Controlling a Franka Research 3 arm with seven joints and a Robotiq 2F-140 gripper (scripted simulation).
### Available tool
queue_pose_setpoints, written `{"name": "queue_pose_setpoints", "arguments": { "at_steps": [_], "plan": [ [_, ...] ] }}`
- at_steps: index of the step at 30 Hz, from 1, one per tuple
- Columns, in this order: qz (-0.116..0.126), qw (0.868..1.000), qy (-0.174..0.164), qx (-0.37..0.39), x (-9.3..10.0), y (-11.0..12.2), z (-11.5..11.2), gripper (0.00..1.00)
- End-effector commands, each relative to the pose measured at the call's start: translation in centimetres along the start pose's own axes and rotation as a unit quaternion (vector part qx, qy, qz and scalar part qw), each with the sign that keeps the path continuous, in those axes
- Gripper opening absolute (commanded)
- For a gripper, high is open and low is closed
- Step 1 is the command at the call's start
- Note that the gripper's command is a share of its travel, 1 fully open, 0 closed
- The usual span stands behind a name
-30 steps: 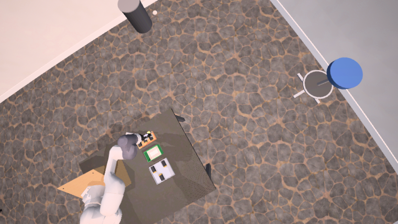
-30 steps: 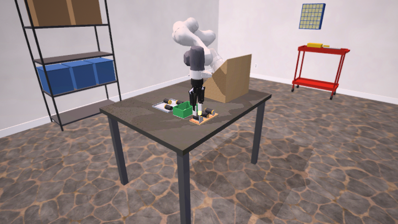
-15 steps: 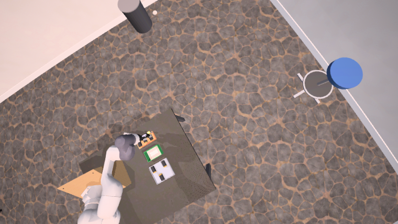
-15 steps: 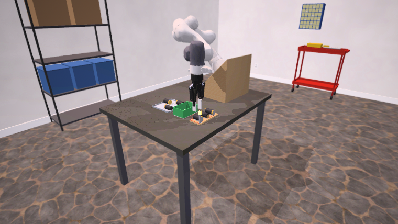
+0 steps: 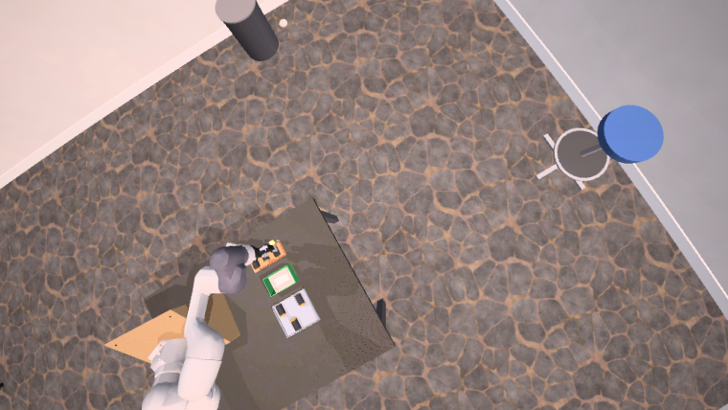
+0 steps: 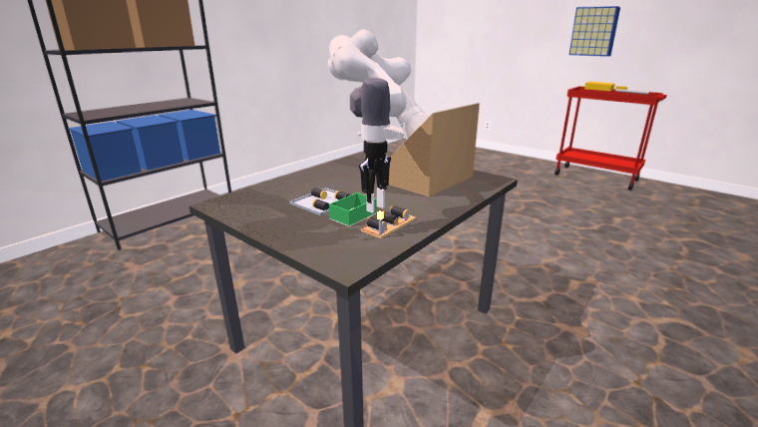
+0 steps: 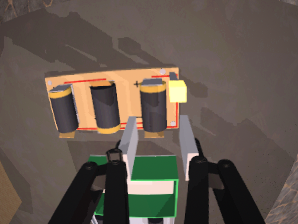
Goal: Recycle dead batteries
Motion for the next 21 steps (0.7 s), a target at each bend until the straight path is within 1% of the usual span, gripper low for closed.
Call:
{"name": "queue_pose_setpoints", "arguments": {
  "at_steps": [1,12,14,18,20,21],
  "plan": [
    [0.003,1.000,0.000,0.002,0.0,-0.2,0.0,0.29],
    [0.003,1.000,0.000,0.002,0.1,-0.2,0.0,0.29],
    [0.003,1.000,0.000,0.002,0.9,-0.2,0.0,0.29],
    [0.003,1.000,0.000,0.002,3.9,-0.2,0.0,0.29],
    [0.003,1.000,0.000,0.002,3.9,-0.2,0.0,0.29],
    [0.003,1.000,0.000,0.002,4.2,-0.2,0.0,0.29]
  ]
}}
Point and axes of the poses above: the point where the finger pads meet when closed, its own x axis back along the fingers, its own y axis across the jaws, z = x × y, the point moved 4 cm from there along x, back along the fingers, and after that the axes turned 14 degrees about -x, right-handed, at the moved point
